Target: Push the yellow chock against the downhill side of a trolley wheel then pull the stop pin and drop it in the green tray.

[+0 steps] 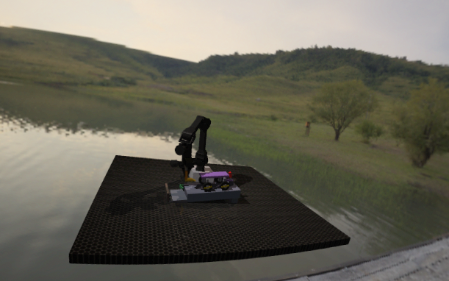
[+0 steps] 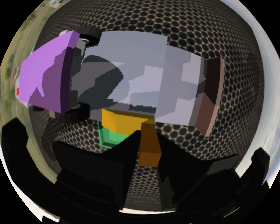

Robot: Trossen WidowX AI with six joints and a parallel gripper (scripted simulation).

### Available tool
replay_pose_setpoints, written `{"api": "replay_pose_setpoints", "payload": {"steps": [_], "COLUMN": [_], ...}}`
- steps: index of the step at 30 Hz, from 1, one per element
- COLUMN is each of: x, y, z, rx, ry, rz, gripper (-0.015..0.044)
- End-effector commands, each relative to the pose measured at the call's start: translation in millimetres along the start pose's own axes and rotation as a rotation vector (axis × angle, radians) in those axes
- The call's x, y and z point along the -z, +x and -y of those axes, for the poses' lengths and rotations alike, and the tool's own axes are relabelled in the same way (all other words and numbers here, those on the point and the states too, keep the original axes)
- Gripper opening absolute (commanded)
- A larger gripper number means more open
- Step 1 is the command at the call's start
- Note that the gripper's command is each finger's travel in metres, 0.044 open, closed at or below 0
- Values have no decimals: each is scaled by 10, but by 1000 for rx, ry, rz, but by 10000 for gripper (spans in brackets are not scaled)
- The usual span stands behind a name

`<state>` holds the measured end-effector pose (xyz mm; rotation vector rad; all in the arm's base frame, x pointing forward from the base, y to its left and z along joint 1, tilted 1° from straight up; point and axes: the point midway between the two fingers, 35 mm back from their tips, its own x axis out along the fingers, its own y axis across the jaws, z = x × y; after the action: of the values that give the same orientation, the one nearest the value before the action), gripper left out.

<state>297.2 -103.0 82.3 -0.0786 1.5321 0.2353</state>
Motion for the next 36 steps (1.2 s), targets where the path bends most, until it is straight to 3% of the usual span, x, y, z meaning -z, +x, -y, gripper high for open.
{"api": "replay_pose_setpoints", "payload": {"steps": [1,36], "x": [-5,14], "y": [104,249], "z": [-5,-228], "rx": [-4,-6], "ry": [5,5], "rz": [0,-1], "gripper": [0,0]}}
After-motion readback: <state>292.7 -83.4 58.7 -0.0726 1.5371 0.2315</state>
